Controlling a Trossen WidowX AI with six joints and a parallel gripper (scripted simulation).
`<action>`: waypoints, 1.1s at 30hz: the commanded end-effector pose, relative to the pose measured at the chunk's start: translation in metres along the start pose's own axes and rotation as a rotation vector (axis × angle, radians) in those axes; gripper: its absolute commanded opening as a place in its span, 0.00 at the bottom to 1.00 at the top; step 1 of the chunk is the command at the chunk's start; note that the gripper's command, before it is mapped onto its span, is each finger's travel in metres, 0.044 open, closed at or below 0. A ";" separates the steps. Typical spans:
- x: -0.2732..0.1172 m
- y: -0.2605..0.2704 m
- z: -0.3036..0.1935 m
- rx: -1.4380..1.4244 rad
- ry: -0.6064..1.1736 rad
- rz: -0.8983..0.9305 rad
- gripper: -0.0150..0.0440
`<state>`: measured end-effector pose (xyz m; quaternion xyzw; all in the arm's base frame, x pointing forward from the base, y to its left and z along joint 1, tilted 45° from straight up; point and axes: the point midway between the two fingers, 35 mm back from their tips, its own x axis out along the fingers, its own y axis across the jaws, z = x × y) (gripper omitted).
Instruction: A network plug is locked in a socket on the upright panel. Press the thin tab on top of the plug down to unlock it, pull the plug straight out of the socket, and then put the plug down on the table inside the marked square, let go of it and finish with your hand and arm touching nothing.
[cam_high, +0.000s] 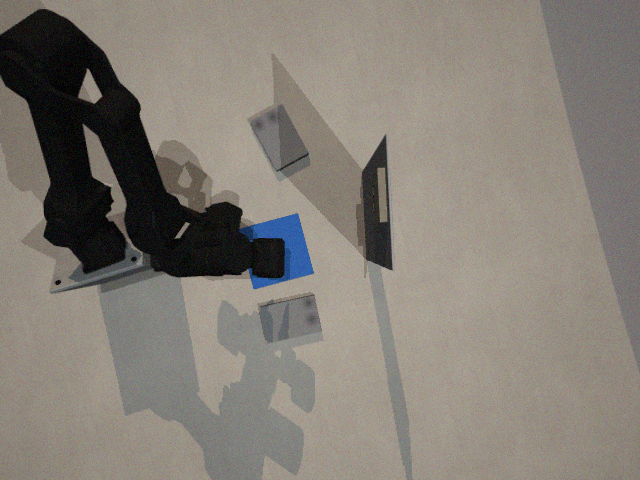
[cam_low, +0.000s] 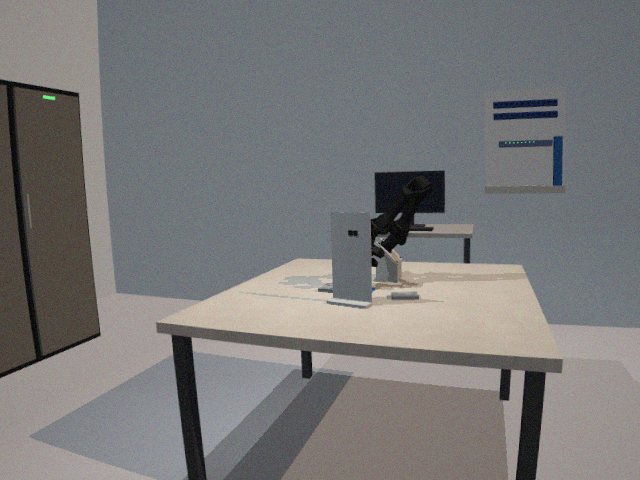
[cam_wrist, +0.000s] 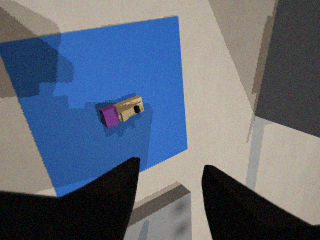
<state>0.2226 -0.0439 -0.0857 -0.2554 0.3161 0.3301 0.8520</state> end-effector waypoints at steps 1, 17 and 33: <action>-0.004 -0.006 0.001 -0.012 -0.004 -0.011 0.52; -0.017 -0.013 0.001 -0.011 -0.005 -0.012 0.52; -0.032 -0.019 0.003 -0.011 -0.008 -0.014 0.52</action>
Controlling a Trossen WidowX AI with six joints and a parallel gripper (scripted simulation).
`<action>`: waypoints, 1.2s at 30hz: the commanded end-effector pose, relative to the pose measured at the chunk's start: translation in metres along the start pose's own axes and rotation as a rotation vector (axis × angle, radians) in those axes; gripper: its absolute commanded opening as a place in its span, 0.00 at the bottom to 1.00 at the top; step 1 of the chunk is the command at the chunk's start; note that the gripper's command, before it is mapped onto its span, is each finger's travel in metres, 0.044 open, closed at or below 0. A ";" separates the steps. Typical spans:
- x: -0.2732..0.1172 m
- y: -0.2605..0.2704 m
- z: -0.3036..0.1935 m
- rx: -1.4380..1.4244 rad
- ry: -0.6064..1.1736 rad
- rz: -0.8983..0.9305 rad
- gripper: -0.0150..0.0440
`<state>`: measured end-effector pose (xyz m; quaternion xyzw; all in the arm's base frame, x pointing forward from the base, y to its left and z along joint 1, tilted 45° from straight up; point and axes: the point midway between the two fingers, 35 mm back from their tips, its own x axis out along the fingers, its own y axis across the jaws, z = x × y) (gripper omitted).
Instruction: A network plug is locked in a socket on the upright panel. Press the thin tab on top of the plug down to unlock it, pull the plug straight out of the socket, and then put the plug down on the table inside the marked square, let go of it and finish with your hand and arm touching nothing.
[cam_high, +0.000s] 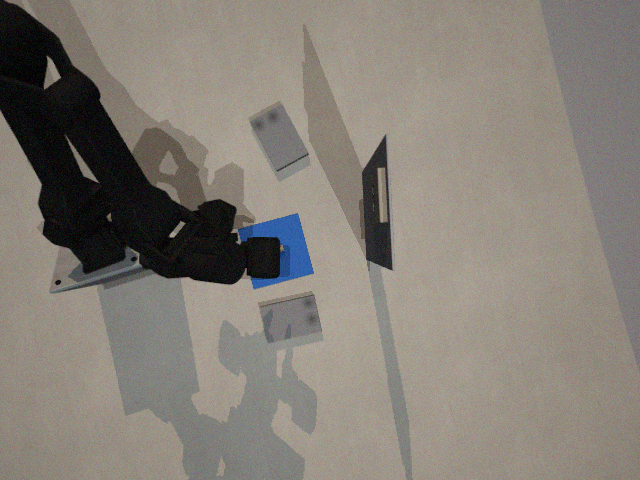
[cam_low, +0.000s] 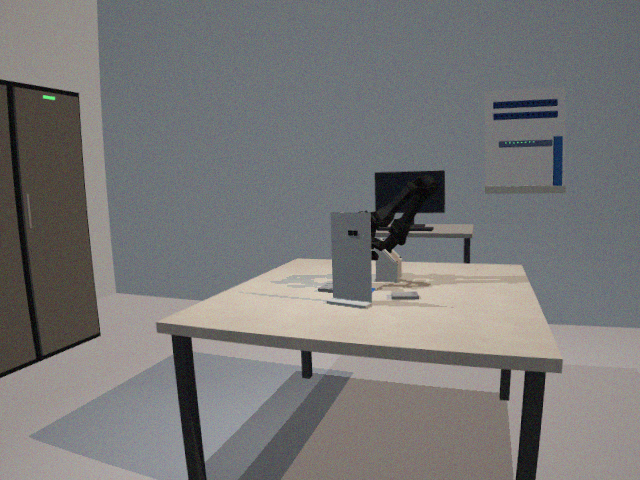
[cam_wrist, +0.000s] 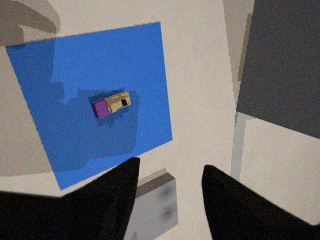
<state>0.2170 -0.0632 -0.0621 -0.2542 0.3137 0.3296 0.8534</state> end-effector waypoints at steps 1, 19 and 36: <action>-0.005 -0.005 0.002 -0.012 -0.003 -0.012 0.52; -0.022 -0.015 0.000 -0.001 -0.001 -0.004 0.52; -0.070 -0.052 -0.002 -0.008 0.001 -0.009 0.52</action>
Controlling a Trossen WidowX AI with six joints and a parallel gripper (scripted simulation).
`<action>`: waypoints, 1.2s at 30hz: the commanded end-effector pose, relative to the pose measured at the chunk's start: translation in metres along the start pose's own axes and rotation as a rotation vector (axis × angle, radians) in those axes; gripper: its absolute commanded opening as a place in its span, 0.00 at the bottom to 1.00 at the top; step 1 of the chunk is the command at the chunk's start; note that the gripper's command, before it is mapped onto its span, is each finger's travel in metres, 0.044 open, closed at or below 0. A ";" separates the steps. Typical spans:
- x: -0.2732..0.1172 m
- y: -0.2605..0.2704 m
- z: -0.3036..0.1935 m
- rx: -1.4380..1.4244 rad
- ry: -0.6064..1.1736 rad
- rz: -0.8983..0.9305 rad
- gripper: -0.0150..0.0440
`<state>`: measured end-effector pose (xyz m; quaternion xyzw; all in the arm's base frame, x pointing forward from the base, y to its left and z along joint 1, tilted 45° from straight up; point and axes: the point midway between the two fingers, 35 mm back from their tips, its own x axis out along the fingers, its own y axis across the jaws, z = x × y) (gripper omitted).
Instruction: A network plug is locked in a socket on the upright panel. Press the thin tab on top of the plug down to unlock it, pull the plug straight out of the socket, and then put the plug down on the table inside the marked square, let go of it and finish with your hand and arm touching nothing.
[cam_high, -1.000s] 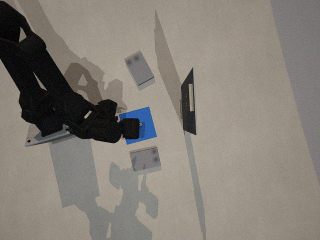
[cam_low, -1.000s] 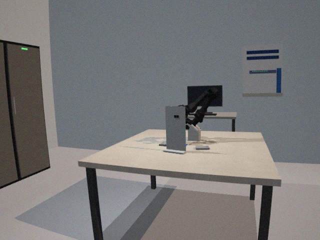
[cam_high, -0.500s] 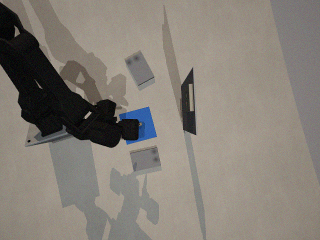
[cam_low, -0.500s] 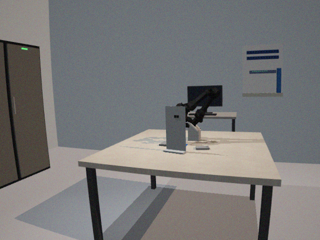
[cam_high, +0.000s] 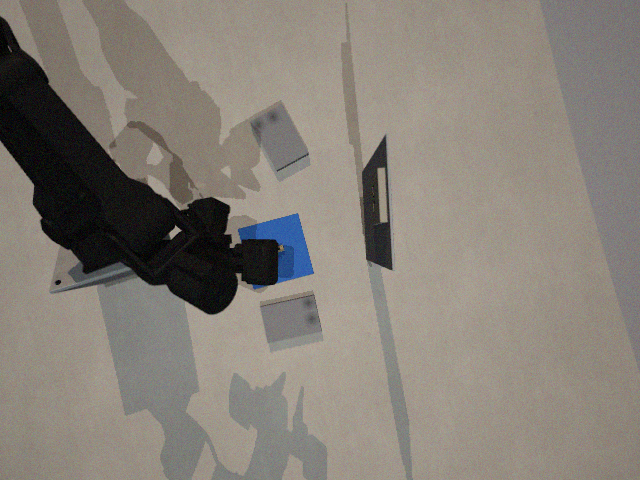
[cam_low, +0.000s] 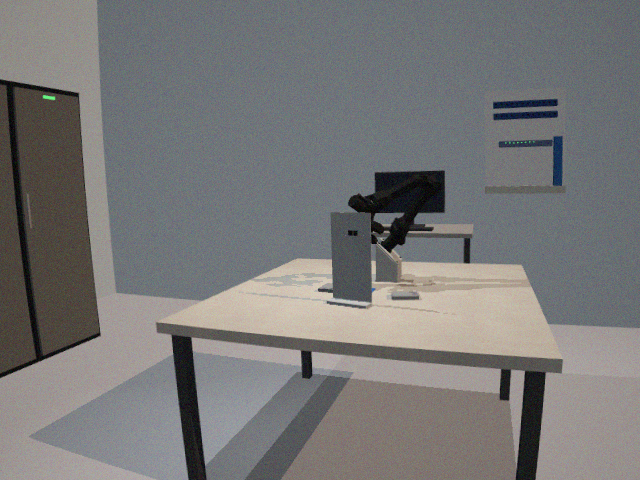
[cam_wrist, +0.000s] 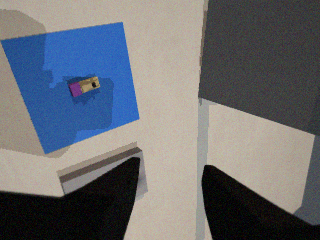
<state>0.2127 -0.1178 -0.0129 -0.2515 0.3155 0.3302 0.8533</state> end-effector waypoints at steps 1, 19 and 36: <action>-0.014 -0.010 0.002 -0.014 0.000 -0.014 0.52; -0.044 -0.022 0.007 -0.017 -0.005 -0.019 0.83; -0.044 -0.022 0.007 -0.017 -0.005 -0.019 1.00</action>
